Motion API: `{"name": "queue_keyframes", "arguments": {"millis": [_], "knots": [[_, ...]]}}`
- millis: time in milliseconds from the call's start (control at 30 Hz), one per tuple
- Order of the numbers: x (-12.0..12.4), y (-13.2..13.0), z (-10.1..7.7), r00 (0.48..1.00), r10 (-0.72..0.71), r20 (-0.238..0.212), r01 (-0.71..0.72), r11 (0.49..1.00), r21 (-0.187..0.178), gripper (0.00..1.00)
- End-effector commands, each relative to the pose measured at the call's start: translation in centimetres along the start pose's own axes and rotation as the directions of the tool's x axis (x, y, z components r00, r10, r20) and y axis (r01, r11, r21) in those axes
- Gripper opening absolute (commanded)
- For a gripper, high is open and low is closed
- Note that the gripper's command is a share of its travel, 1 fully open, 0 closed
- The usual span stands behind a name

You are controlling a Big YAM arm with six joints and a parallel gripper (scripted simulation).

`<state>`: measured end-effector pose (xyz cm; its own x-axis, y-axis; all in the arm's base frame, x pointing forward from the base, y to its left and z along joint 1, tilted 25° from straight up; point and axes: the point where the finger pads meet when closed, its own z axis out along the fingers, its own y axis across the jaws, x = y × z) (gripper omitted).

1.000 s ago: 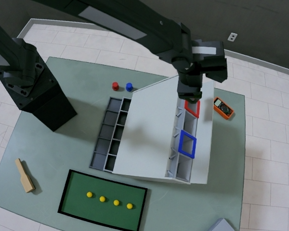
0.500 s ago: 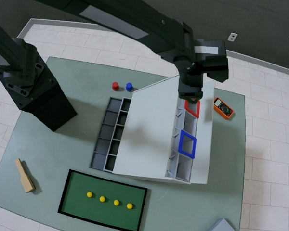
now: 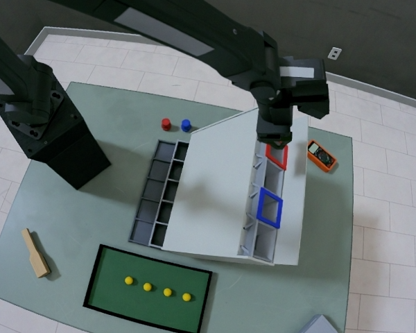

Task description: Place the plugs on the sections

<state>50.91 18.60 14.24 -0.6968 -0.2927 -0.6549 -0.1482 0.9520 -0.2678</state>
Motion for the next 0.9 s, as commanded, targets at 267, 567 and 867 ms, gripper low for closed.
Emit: {"name": "queue_keyframes", "arguments": {"millis": [267,567,867], "knots": [[-2.33,0.35,-0.76,0.998,0.024,0.052,-0.024,1.000,-0.010,0.59],[-2.37,0.35,-0.77,0.998,0.024,0.052,-0.023,1.000,-0.010,0.59],[-2.93,0.48,-0.96,0.999,0.013,0.031,-0.013,1.000,-0.005,0.59]]}}
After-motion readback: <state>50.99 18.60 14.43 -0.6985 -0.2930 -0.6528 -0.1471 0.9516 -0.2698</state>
